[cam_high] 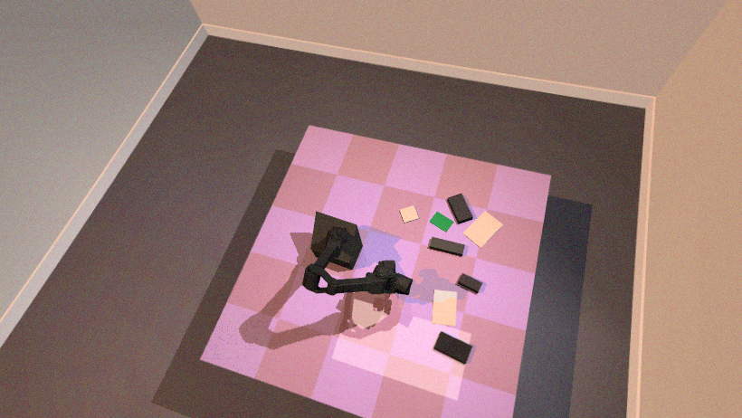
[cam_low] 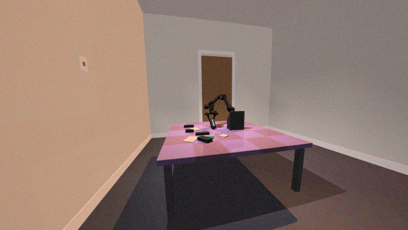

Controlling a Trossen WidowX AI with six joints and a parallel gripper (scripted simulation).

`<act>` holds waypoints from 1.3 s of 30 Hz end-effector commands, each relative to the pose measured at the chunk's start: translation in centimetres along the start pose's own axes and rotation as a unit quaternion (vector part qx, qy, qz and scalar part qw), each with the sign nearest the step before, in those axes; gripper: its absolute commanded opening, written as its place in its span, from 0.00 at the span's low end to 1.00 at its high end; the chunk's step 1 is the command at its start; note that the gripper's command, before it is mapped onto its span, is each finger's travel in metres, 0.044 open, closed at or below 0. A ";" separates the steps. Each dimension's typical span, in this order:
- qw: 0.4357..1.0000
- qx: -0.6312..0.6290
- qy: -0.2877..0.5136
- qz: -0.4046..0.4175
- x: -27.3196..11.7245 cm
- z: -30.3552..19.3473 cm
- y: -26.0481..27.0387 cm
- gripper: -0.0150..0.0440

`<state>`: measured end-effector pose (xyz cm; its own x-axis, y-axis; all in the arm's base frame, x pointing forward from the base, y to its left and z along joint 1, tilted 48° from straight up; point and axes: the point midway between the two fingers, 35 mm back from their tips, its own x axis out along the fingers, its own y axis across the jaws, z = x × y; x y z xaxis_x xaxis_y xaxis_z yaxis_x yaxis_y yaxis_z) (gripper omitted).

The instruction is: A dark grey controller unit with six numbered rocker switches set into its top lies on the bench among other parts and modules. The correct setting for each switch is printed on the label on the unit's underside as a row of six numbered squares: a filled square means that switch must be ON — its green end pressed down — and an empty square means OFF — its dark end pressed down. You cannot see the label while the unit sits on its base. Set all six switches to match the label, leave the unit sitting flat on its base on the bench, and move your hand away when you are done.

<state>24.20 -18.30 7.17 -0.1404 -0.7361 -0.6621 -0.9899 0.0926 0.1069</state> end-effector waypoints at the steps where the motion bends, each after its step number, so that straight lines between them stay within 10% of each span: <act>1: 1.000 -0.003 -0.005 0.006 0.5 -0.1 0.2 0.83; 39: 1.000 -0.003 -0.004 0.006 2.5 -2.4 0.2 0.83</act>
<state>23.86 -21.57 7.71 -0.1469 -0.7415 -0.6546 -0.9890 0.1008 0.1078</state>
